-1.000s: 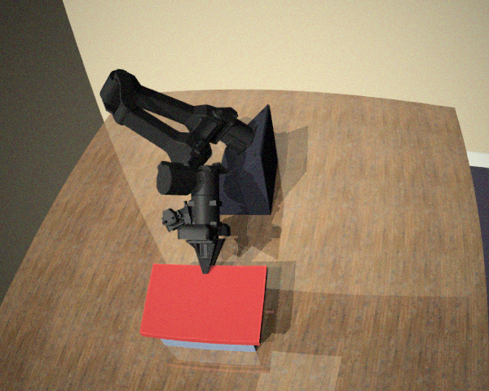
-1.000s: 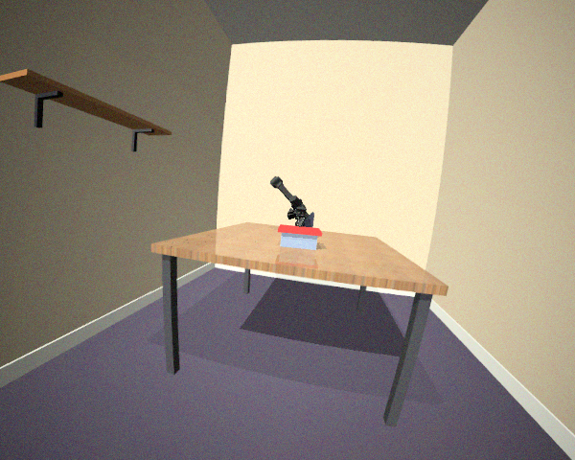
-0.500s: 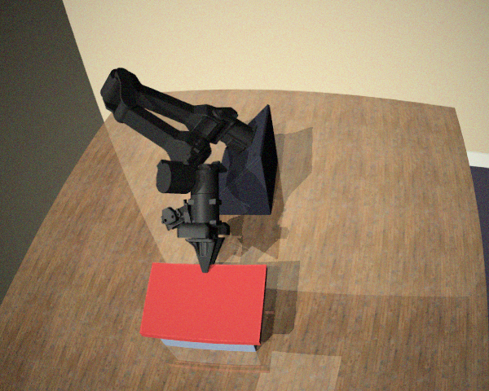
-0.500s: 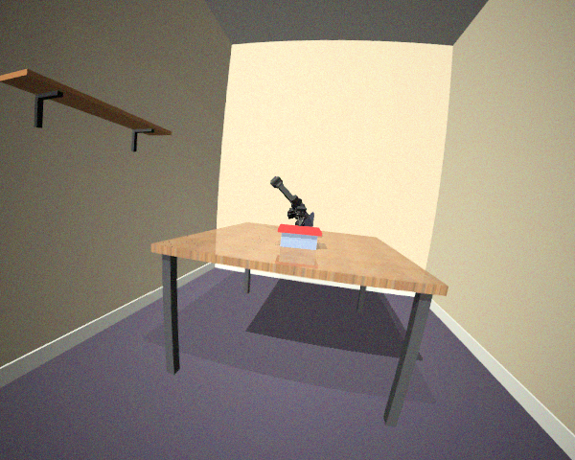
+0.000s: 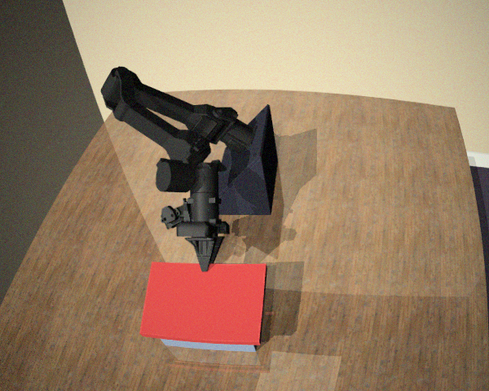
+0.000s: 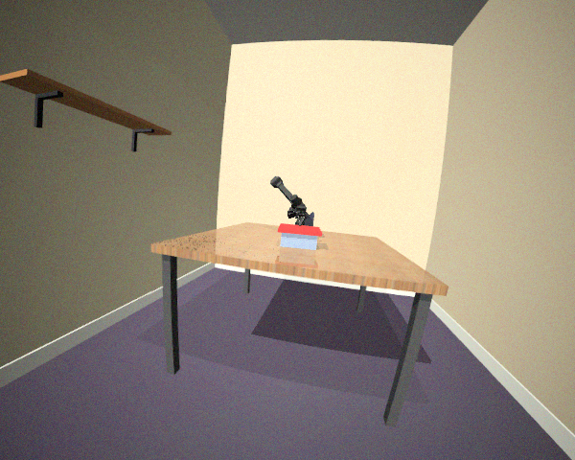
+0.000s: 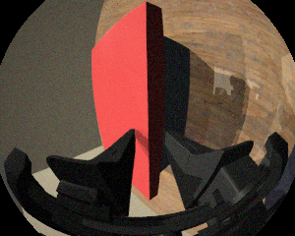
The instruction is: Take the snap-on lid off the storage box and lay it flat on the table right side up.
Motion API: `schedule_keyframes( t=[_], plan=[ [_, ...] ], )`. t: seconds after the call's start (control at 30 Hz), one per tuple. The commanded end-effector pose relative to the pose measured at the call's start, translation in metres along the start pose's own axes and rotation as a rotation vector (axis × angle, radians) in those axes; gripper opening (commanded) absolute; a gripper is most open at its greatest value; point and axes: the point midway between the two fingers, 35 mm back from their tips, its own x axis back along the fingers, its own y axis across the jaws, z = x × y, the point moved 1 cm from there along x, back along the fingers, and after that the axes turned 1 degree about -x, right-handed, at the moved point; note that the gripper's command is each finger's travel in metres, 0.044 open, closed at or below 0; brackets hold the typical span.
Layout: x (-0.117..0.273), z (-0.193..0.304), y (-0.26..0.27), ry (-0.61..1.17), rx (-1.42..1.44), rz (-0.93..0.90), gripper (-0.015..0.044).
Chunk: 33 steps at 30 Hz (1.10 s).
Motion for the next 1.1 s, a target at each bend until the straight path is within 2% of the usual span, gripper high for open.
schedule_keyframes(
  t=[0.0, 1.07],
  plan=[
    [0.0016, 0.0003, 0.002, -0.001, -0.004, -0.003, 0.0],
    [0.0013, 0.0002, 0.0043, -0.001, 0.0, -0.004, 0.0]
  ],
)
